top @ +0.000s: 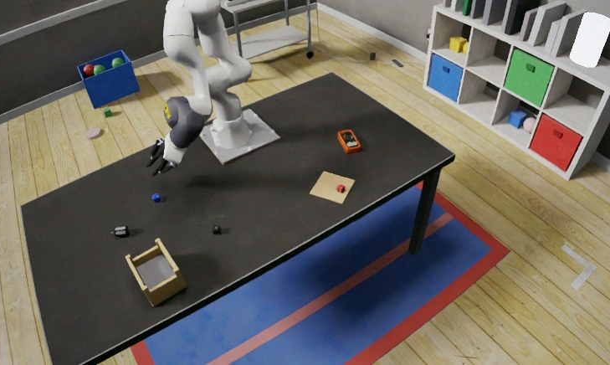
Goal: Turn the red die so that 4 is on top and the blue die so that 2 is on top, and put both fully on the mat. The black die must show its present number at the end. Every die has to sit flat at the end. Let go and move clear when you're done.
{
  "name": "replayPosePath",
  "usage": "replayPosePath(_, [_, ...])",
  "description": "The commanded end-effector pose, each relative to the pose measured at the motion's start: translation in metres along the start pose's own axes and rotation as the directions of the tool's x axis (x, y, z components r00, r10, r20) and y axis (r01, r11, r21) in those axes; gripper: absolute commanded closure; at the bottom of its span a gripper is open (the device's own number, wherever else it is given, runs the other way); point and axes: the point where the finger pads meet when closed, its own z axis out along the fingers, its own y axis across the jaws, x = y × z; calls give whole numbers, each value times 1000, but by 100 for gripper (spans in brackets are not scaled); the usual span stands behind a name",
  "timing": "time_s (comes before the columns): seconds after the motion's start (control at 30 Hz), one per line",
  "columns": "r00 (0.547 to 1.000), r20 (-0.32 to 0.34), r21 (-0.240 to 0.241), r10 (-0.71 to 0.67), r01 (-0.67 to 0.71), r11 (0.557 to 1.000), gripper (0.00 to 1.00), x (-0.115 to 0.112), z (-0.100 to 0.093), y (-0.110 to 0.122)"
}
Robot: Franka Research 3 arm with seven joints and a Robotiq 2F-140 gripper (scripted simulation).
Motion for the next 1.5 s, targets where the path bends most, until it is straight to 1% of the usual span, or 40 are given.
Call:
replayPosePath(0.0, [985,16,5,172,-172,985,68,-1,0,-1])
replayPosePath(0.1, [976,27,6,216,-216,976,68,-1,0,-1])
replayPosePath(0.37, [924,70,4,376,-377,926,68,-2,0,-1])
replayPosePath(0.43, [924,70,4,376,-377,926,68,-2,0,-1])
replayPosePath(0.5, [896,87,0,436,-438,899,68,-2,0,-1])
replayPosePath(0.8, [799,130,-18,588,-591,807,68,-3,0,-2])
replayPosePath(0.83, [796,131,-19,591,-594,804,68,-3,0,-2])
replayPosePath(0.87, [775,138,-24,616,-620,785,68,-3,0,-2])
replayPosePath(0.93, [749,147,-30,646,-649,760,68,-2,0,-2])
replayPosePath(1.0, [749,147,-30,646,-649,760,68,-2,0,-2])
replayPosePath(1.03, [713,158,-39,683,-687,726,68,-2,-1,-2])
replayPosePath(1.17, [654,173,-54,737,-741,670,68,-2,-1,-3])
replayPosePath(1.2, [648,174,-56,741,-745,665,68,-2,-1,-3])
replayPosePath(1.23, [625,180,-62,760,-763,643,68,-2,-1,-3])
replayPosePath(1.47, [507,202,-96,838,-841,532,68,-1,-2,-4])
